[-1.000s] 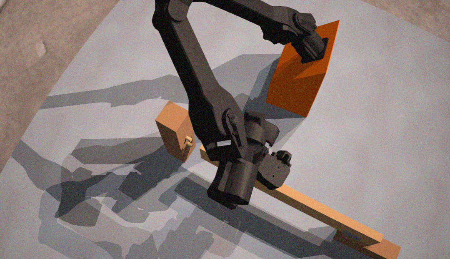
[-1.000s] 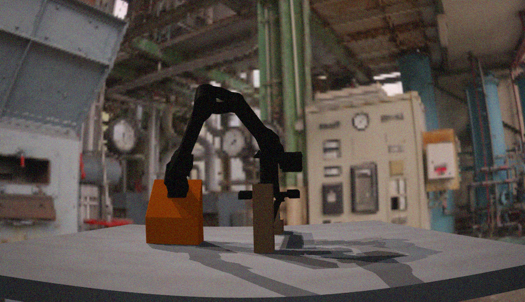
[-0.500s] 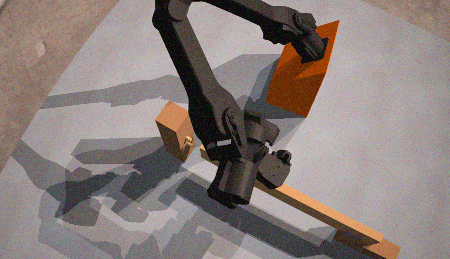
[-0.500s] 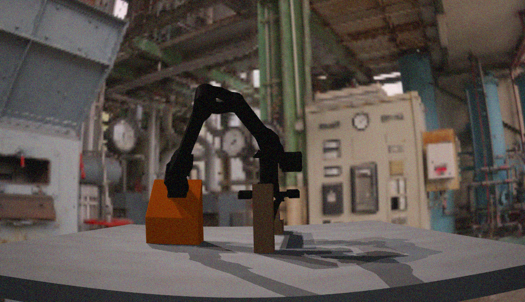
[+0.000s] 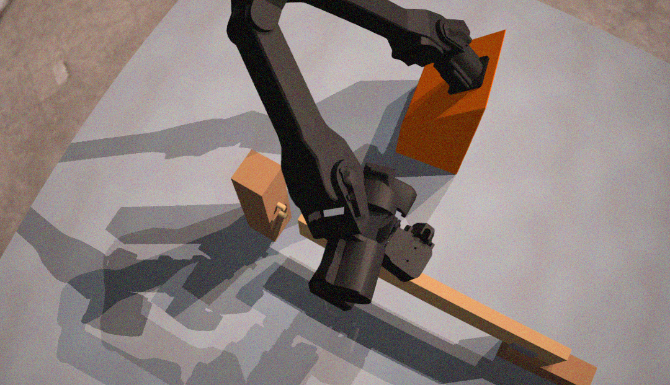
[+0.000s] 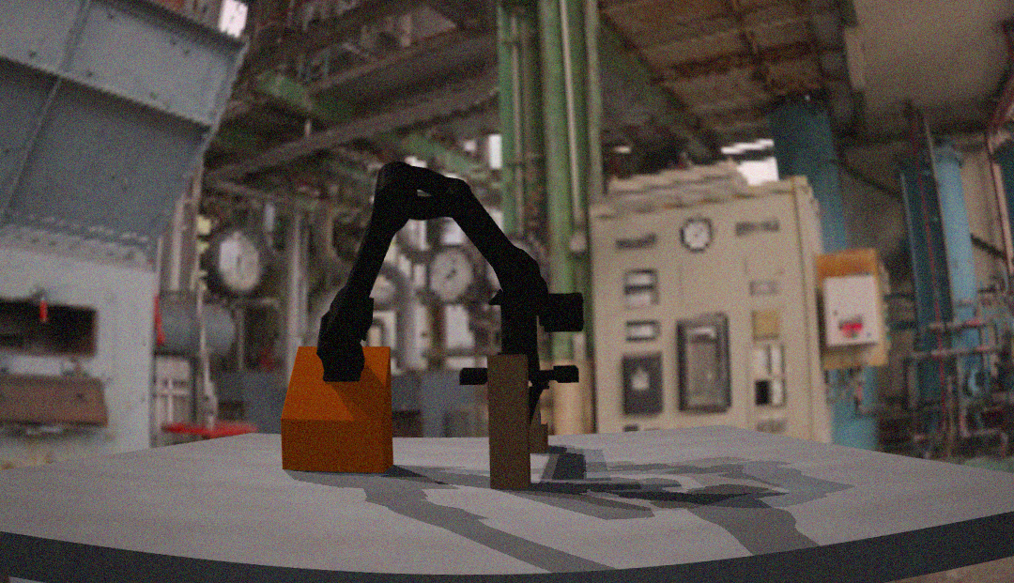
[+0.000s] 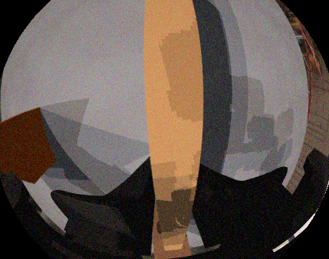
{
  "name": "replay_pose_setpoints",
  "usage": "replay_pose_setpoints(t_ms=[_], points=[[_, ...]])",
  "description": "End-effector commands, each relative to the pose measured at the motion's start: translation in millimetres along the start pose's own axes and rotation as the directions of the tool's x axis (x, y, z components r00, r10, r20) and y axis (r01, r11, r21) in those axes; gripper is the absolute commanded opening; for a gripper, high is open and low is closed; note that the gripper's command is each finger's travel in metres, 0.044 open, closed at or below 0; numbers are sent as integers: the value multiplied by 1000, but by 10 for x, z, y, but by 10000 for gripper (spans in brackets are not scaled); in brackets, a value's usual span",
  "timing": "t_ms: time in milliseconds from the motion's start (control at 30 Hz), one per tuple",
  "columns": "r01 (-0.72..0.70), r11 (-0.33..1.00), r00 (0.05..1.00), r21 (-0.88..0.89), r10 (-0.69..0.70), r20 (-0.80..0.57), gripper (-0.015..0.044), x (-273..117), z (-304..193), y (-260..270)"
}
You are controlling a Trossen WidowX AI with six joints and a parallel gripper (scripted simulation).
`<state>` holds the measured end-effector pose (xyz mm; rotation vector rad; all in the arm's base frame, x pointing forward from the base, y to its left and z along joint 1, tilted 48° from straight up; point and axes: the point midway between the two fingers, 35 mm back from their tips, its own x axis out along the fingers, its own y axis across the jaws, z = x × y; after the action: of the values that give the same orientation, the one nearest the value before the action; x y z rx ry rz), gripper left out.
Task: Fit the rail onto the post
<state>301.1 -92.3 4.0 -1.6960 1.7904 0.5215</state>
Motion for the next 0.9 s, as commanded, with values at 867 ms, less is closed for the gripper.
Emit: replay_pose_setpoints(t_ms=[867], points=[[3, 1000, 1000, -4, -3, 2, 0, -18, -72, 0]])
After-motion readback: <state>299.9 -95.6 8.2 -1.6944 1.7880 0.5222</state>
